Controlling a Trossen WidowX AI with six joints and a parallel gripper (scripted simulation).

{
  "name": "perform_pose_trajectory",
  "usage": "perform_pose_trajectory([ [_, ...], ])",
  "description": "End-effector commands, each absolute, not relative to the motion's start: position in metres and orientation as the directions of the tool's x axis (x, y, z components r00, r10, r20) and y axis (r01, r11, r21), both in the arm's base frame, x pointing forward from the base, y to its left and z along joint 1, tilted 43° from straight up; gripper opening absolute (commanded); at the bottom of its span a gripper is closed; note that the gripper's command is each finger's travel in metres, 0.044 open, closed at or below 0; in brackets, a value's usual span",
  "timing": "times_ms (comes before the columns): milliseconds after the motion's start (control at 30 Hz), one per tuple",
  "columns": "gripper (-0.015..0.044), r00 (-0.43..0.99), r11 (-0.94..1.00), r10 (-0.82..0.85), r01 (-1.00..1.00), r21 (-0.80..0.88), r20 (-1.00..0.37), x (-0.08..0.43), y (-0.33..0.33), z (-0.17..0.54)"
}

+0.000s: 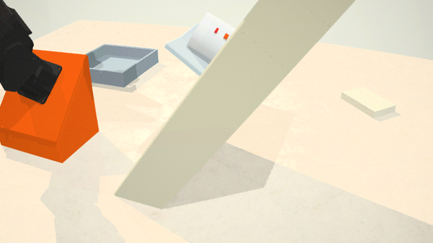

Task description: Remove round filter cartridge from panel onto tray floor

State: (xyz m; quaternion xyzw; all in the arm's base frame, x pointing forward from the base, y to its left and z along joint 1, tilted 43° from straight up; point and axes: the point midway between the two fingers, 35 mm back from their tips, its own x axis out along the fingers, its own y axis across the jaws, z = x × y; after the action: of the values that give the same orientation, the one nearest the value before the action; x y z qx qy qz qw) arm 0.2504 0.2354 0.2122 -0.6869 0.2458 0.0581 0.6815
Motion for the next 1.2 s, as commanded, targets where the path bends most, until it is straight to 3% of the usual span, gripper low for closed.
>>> perform_pose_trajectory([
  [0,0.0352,0.848,0.130,-0.290,-0.425,-0.896,-0.444,0.250,0.229,0.201],
  [67,0.0305,0.810,0.270,-0.327,-0.414,-0.869,-0.487,0.248,0.215,0.184],
  [333,0.0305,0.608,0.705,-0.495,-0.135,-0.696,-0.620,0.227,0.154,0.126],
  [1167,0.0305,0.588,0.728,-0.508,-0.097,-0.678,-0.630,0.241,0.136,0.104],
])
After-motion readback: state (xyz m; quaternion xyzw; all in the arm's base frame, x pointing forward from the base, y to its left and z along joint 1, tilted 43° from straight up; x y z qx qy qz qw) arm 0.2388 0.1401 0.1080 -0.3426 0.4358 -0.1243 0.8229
